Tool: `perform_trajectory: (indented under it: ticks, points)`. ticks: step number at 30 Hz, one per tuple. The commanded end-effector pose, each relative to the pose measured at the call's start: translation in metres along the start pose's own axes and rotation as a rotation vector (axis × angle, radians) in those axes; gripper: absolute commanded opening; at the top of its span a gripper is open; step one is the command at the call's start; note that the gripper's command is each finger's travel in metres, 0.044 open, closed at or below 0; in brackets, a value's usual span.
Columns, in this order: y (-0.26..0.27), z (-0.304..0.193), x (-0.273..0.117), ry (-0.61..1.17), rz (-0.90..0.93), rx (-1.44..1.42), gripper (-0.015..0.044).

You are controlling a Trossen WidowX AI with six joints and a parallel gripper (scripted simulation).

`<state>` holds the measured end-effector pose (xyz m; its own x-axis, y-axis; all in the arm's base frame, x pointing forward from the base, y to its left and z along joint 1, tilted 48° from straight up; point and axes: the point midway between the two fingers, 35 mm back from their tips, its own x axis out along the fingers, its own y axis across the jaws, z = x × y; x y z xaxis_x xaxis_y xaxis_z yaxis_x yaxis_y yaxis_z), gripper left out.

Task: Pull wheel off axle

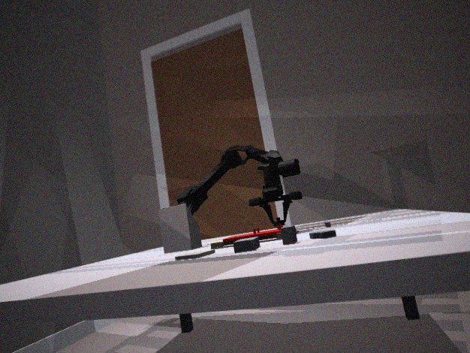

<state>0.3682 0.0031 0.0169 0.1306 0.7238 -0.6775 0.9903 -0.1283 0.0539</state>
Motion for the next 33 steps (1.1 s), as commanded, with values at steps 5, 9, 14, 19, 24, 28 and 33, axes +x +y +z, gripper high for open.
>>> perform_trajectory:
  ticks: [5, 9, 14, 19, 24, 28, 33]
  points:
    - [-0.001, 0.004, -0.017, 0.000, 0.019, 0.029, 0.0000]
    - [-0.001, 0.004, -0.019, 0.000, 0.020, 0.029, 0.0000]
    - [-0.001, 0.004, -0.020, 0.000, 0.020, 0.029, 0.0000]
    - [-0.001, 0.004, -0.022, 0.000, 0.021, 0.029, 0.0000]
    - [-0.001, 0.004, -0.024, 0.000, 0.021, 0.030, 0.0000]
    - [-0.002, 0.004, -0.025, 0.001, 0.021, 0.030, 0.0000]
    - [-0.002, 0.004, -0.027, 0.001, 0.022, 0.030, 0.0000]
